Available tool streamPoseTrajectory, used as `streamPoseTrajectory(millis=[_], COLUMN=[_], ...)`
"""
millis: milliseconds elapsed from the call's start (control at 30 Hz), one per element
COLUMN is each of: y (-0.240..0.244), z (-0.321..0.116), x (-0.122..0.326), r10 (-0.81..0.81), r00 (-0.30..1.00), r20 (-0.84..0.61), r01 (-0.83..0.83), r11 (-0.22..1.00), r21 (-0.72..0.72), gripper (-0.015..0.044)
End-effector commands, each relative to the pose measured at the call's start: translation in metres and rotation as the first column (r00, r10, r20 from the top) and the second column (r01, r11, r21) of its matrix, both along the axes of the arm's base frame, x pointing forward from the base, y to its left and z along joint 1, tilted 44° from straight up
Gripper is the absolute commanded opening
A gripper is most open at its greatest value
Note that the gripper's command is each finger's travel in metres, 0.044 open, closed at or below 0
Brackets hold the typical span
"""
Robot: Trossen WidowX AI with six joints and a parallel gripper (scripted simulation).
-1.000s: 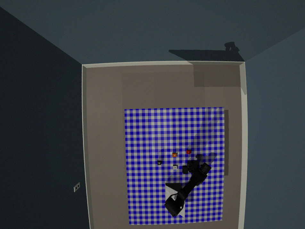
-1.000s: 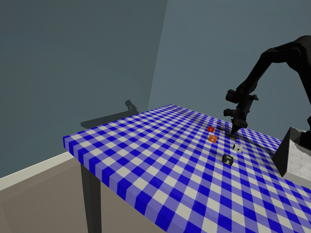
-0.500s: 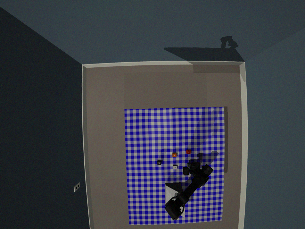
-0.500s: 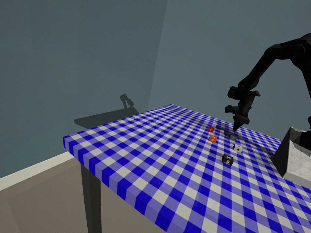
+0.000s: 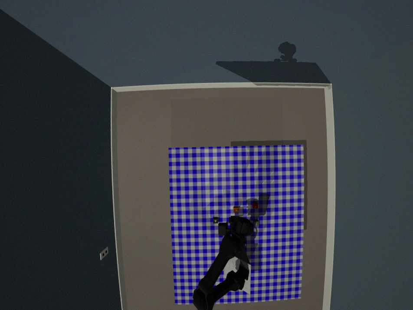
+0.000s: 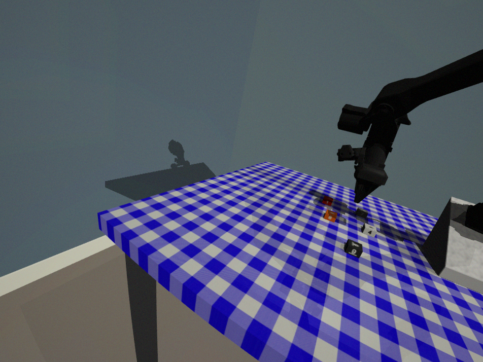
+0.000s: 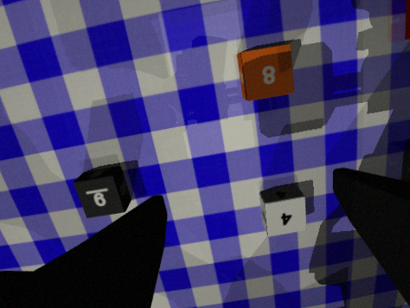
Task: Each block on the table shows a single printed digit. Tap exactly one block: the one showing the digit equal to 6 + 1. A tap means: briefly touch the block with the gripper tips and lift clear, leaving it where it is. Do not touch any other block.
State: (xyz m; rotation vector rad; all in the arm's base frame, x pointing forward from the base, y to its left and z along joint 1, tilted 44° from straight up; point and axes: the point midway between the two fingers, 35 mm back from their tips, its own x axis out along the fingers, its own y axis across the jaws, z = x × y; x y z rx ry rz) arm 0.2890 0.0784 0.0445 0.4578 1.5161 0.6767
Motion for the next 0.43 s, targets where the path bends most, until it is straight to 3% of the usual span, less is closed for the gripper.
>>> streamPoseTrajectory(millis=[0,167,400], y=[0.037,0.073,0.076], z=[0.057,0.116,0.123], x=[-0.020,-0.063,-0.069], r10=[-0.003,0.005,0.007], r00=[1.000,1.000,1.000], r20=[0.001,-0.007,-0.008], r01=[0.003,-0.005,-0.006], r11=[1.000,0.999,0.999], r21=[0.016,0.048,0.053], gripper=[0.0400,0.0400,0.0400])
